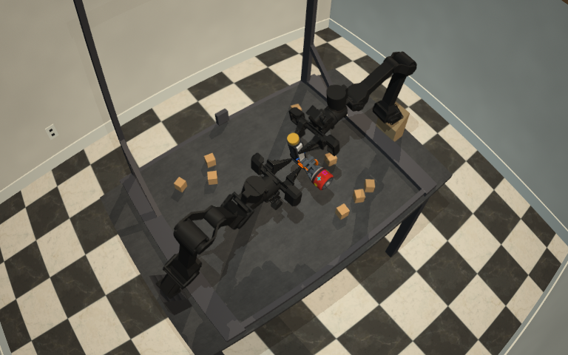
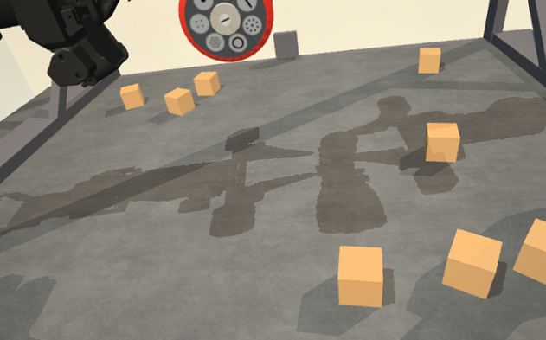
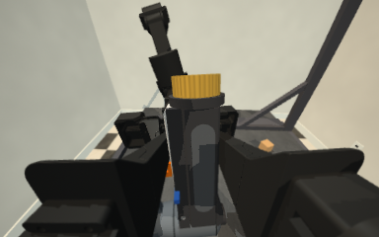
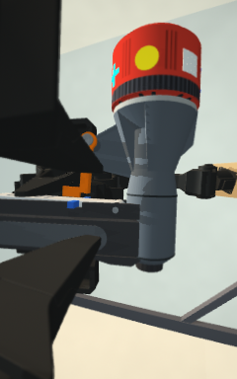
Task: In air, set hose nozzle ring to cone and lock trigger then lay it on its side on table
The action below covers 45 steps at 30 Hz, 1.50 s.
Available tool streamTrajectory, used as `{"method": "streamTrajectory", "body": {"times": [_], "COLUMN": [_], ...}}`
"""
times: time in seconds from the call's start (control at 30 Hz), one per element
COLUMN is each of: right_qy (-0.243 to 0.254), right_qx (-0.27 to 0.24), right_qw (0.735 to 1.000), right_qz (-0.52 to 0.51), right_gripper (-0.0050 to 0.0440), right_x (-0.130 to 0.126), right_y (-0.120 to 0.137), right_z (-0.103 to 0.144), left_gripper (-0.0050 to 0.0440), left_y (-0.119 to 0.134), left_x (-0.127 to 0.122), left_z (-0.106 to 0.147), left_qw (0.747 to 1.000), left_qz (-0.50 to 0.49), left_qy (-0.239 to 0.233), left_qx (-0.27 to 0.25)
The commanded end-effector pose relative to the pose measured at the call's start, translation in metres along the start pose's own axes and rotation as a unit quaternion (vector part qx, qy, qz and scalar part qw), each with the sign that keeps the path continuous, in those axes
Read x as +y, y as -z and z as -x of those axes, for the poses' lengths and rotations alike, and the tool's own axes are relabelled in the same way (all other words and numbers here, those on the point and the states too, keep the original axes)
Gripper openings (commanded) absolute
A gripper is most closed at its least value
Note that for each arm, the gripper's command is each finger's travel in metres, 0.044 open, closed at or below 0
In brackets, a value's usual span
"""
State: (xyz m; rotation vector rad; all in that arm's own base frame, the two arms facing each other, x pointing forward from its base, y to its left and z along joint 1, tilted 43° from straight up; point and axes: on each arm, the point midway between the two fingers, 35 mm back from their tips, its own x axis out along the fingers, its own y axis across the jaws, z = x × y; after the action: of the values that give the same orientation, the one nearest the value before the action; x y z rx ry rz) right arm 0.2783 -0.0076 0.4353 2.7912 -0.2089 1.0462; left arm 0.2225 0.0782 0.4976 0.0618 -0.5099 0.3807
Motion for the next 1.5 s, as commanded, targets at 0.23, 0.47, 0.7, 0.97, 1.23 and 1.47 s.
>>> {"method": "streamTrajectory", "body": {"times": [0.23, 0.47, 0.7, 0.97, 1.23, 1.47], "right_qy": [-0.003, -0.003, -0.003, -0.003, -0.003, -0.002], "right_qx": [0.017, 0.016, 0.012, 0.010, 0.008, 0.007], "right_qw": [1.000, 1.000, 1.000, 1.000, 1.000, 1.000], "right_qz": [-0.001, -0.001, -0.001, -0.001, -0.001, -0.001], "right_gripper": [0.0179, 0.0179, 0.0179, 0.0179, 0.0179, 0.0179], "right_x": [0.002, 0.002, 0.002, 0.002, 0.002, 0.001], "right_y": [0.013, 0.012, 0.009, 0.008, 0.006, 0.005], "right_z": [0.034, 0.047, 0.065, 0.078, 0.078, 0.078], "left_gripper": [0.0170, 0.0170, 0.0170, 0.0170, 0.0170, 0.0170], "left_y": [-0.015, -0.015, -0.015, -0.015, -0.015, -0.015], "left_x": [0.001, 0.001, 0.001, 0.001, 0.001, 0.001], "left_z": [0.004, 0.004, 0.004, 0.004, 0.004, 0.004], "left_qw": [1.000, 1.000, 1.000, 1.000, 1.000, 1.000], "left_qz": [0.000, 0.000, 0.000, 0.000, 0.000, 0.000], "left_qy": [-0.002, -0.002, -0.002, -0.002, -0.002, -0.002], "left_qx": [-0.019, -0.019, -0.019, -0.019, -0.019, -0.019]}}
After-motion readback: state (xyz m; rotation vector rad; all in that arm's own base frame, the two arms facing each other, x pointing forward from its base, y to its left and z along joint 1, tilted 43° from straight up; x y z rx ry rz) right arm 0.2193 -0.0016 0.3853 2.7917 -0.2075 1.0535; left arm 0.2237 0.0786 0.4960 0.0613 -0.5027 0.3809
